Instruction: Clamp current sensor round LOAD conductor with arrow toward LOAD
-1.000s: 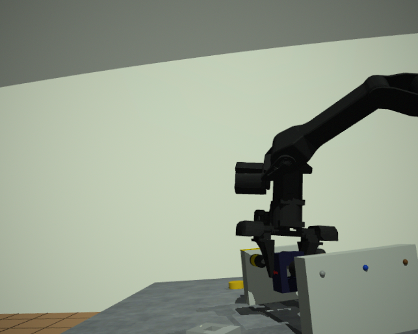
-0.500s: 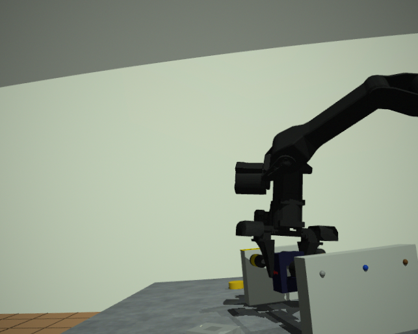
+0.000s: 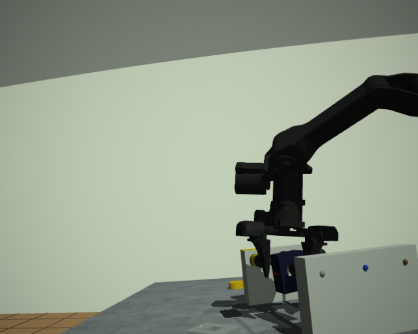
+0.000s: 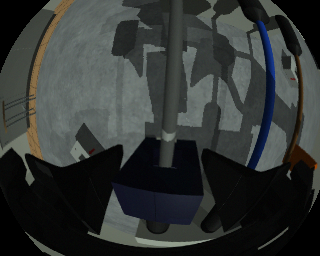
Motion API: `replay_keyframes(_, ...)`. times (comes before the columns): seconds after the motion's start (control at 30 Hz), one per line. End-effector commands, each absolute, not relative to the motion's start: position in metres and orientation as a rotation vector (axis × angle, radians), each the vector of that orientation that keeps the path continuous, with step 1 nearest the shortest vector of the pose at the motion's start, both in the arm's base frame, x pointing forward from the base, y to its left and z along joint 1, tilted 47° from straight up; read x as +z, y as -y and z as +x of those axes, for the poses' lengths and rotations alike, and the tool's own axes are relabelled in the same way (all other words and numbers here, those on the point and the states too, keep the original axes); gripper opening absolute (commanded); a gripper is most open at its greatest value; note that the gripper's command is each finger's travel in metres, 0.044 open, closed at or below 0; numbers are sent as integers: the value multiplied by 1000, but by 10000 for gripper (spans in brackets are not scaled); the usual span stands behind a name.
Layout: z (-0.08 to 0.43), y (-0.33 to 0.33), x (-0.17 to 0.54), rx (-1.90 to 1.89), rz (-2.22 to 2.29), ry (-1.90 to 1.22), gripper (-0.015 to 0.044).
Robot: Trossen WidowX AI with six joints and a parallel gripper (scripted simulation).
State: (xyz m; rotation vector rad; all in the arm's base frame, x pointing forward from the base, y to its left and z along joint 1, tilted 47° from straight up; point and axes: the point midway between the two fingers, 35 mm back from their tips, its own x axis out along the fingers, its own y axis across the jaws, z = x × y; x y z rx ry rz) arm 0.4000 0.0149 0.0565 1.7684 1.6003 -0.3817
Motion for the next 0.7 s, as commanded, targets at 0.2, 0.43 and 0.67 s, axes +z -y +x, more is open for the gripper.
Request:
replay_keyframes(0.2,400,-15,56,-383,1768,-1602,440)
replay_keyframes(0.43,389,18,82,-359,1797,-1559,440)
replay_keyframes(0.67,368,61,119,-324,1839,-1491,440)
